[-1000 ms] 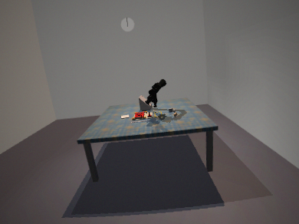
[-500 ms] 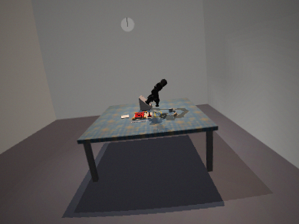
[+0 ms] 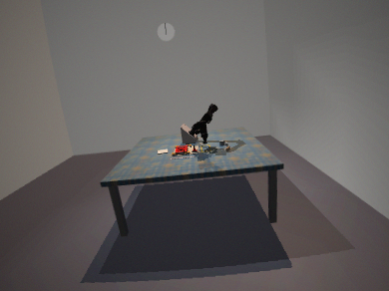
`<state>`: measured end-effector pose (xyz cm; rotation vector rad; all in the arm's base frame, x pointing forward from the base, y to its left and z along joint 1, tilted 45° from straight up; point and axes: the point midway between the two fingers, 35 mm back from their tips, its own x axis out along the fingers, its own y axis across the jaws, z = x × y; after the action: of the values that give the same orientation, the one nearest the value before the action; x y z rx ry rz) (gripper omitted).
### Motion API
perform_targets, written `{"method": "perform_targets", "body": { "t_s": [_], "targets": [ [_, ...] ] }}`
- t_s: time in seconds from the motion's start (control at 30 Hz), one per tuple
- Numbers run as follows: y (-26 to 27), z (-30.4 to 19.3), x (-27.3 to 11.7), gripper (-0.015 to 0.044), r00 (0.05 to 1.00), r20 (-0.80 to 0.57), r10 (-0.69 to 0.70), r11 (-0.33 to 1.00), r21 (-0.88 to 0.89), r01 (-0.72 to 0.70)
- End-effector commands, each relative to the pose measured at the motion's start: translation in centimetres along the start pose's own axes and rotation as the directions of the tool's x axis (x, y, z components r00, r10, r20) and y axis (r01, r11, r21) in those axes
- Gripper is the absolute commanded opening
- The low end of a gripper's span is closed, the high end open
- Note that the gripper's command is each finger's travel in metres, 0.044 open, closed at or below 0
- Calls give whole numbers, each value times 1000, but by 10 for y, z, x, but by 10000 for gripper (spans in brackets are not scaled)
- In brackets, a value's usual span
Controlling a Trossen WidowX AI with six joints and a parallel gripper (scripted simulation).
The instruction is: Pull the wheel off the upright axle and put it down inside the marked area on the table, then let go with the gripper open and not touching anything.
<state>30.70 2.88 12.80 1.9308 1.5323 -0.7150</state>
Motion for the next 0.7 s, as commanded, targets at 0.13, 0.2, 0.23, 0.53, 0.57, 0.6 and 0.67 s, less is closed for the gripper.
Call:
{"method": "perform_targets", "body": {
  "t_s": [0.13, 0.2, 0.23, 0.53, 0.57, 0.6, 0.67],
  "targets": [
    [-3, -1, 41, 0, 1000, -5, -3, 1000, 5, 4],
    [-4, -2, 50, 0, 1000, -8, -3, 1000, 5, 3],
    [-4, -2, 52, 0, 1000, -9, -3, 1000, 5, 3],
    [-5, -3, 51, 157, 1000, -11, -7, 1000, 2, 7],
    [-5, -3, 51, 184, 1000, -11, -7, 1000, 2, 7],
    [-5, -3, 51, 210, 1000, -11, -7, 1000, 2, 7],
    [-5, -3, 51, 263, 1000, -11, -7, 1000, 2, 7]
  ]
}}
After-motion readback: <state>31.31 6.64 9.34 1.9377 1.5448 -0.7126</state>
